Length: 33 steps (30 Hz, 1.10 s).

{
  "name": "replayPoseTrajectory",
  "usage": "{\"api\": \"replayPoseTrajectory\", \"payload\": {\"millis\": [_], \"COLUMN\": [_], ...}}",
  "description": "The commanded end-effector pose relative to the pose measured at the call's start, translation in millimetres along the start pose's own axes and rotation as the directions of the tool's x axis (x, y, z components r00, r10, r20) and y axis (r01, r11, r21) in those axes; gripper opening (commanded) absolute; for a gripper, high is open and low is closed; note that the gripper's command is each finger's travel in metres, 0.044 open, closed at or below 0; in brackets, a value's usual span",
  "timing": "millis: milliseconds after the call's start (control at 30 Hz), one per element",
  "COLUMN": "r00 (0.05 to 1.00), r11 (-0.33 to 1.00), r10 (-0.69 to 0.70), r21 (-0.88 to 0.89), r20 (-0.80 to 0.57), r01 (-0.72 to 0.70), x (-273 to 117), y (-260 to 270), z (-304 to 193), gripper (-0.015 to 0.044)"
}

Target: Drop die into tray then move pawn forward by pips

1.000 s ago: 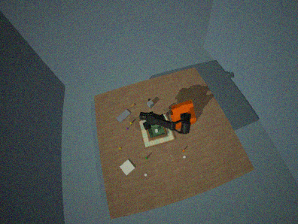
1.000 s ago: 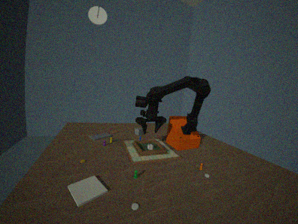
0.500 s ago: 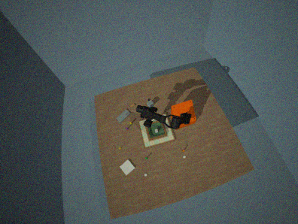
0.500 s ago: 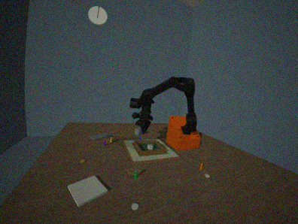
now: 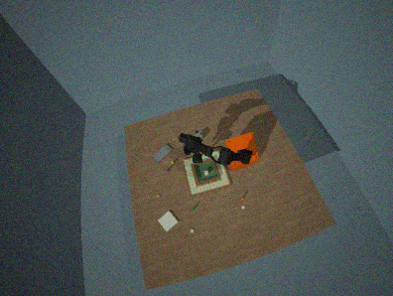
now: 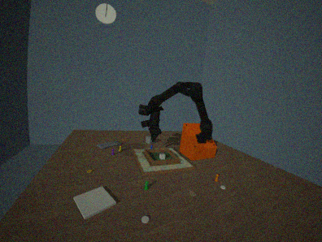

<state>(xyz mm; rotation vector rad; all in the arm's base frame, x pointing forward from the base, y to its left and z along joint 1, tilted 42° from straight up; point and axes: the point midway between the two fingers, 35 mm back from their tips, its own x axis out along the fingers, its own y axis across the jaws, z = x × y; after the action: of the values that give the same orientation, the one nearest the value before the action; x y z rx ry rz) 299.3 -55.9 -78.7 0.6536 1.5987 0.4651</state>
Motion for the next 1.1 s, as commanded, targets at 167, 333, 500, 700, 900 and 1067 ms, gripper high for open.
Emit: {"api": "replayPoseTrajectory", "payload": {"millis": [167,333,500,700,900,1067], "r00": [1.000,1.000,1.000,1.000,1.000,1.000], "r11": [1.000,1.000,1.000,1.000,1.000,1.000], "r10": [0.003,0.004,0.004,0.004,0.005,0.006], "r21": [-0.012,-0.012,-0.012,-0.012,-0.012,-0.012], "r20": [0.008,0.008,0.008,0.008,0.008,0.007], "r01": [-0.003,-0.003,-0.004,-0.004,-0.005,-0.006], "x": [14,21,29,39,49,55], "y": [-1,-1,-1,0,0,0], "z": [3,3,3,3,3,2], "gripper": [0.0200,0.0200,0.0200,0.0200,0.0200,0.0200]}}
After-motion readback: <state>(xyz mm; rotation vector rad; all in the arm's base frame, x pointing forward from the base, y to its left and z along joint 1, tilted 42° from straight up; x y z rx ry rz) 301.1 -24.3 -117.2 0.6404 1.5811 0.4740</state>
